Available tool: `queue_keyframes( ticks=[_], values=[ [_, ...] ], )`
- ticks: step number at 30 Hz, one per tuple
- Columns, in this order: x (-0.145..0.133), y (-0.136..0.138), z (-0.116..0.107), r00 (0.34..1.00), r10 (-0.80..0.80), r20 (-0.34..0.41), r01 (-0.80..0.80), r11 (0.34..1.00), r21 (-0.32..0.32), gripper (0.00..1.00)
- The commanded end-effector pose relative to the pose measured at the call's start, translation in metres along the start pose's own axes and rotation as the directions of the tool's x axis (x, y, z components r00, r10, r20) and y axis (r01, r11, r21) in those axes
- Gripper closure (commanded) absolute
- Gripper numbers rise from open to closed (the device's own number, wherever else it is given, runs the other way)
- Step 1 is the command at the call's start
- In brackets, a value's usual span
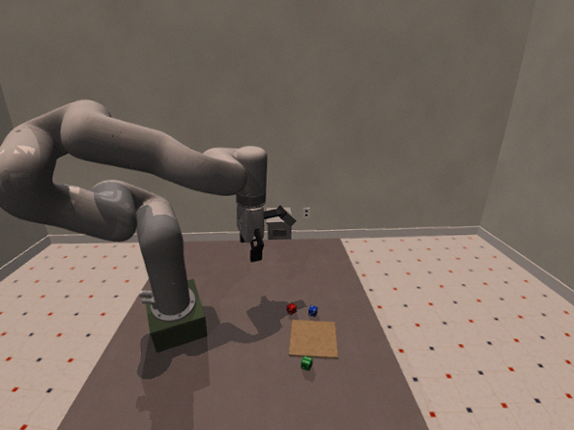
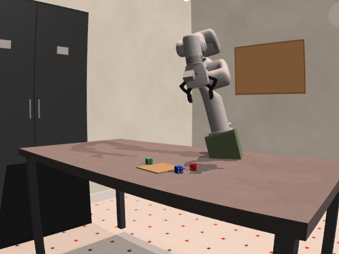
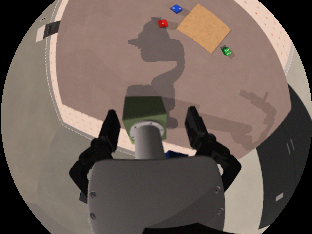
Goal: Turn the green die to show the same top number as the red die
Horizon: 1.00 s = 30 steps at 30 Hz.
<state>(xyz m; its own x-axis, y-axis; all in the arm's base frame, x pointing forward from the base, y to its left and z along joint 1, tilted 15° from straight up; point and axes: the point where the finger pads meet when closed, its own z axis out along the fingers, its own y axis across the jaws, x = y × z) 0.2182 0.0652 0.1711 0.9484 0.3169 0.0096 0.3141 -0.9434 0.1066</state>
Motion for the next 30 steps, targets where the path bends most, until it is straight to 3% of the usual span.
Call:
queue_keyframes(
  ticks=[1, 19, 24, 25, 27, 28, 30],
  values=[
    [0.001, 0.0, -0.001, 1.0, 0.0, -0.003, 0.0, 1.0, 0.0, 0.0],
    [0.003, 0.002, -0.001, 1.0, -0.003, -0.004, 0.003, 1.0, -0.002, 0.0],
    [0.033, 0.039, 0.007, 0.998, -0.067, -0.01, 0.067, 0.997, -0.048, 0.0],
    [0.045, 0.056, 0.012, 0.995, -0.099, -0.008, 0.098, 0.993, -0.067, 0.0],
    [0.045, 0.056, 0.012, 0.995, -0.099, -0.008, 0.098, 0.993, -0.067, 0.0],
    [0.057, 0.077, 0.019, 0.991, -0.136, -0.003, 0.136, 0.987, -0.086, 0.0],
    [0.057, 0.077, 0.019, 0.991, -0.136, -0.003, 0.136, 0.987, -0.086, 0.0]
  ],
)
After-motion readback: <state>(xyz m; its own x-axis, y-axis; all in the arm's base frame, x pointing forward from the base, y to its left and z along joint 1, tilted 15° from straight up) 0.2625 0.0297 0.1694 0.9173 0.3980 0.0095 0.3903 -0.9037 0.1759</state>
